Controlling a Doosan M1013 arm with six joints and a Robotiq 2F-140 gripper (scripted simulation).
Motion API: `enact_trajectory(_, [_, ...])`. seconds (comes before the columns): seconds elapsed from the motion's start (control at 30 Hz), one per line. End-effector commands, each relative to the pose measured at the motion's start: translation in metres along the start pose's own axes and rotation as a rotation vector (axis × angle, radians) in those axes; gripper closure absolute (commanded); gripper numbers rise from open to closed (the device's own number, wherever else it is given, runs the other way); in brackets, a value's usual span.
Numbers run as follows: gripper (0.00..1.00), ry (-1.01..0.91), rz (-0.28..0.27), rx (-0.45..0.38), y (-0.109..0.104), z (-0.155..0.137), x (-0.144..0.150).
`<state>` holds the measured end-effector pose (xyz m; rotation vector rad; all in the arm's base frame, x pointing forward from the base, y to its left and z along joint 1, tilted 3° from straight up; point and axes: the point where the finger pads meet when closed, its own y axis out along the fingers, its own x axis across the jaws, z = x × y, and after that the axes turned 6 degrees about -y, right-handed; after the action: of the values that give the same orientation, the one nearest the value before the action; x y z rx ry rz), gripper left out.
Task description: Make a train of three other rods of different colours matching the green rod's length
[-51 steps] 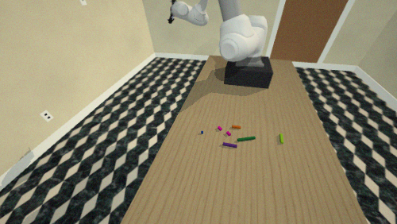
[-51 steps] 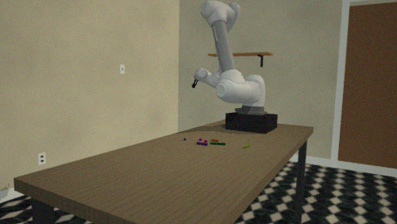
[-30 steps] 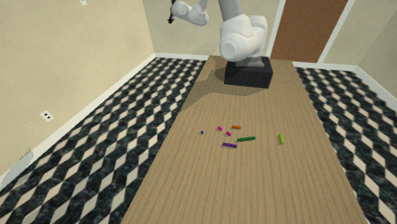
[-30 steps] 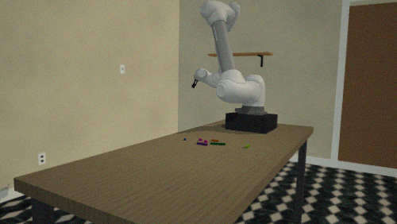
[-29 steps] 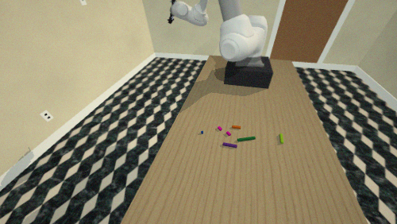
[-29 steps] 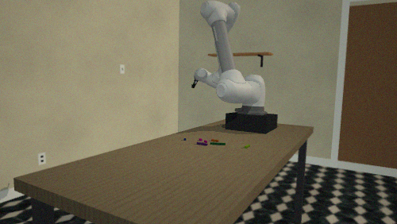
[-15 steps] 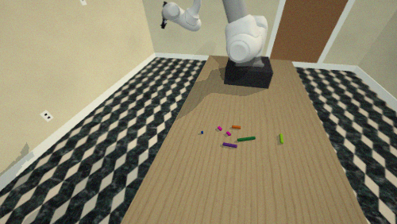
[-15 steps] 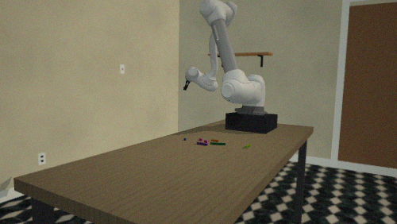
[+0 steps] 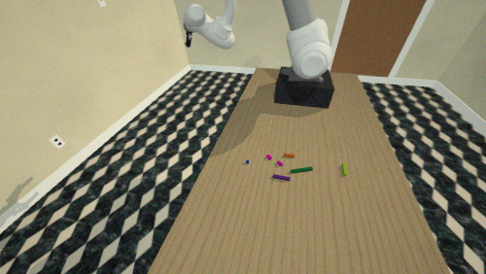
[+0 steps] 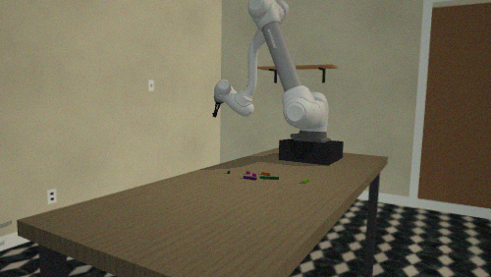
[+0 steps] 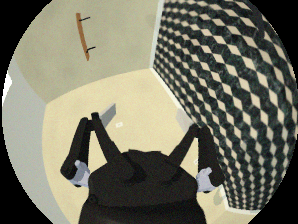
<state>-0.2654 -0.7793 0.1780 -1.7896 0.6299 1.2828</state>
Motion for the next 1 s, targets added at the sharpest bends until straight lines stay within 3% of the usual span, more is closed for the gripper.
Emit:
enact_trajectory(0.0, [0.0, -0.023, -0.043, -0.001, -0.025, -0.023, 0.026])
enact_trajectory(0.47, [0.0, -0.125, -0.212, -0.033, -0.134, -0.092, 0.129])
enact_trajectory(0.53, [0.0, -0.125, -0.212, -0.033, -0.134, -0.092, 0.129])
enact_trajectory(0.57, [0.0, -0.148, -0.247, -0.042, -0.159, -0.103, 0.15])
enact_trajectory(0.63, [0.0, -0.159, -0.263, -0.047, -0.17, -0.108, 0.16])
enact_trajectory(0.97, [0.0, -0.252, -0.391, -0.087, -0.268, -0.136, 0.236])
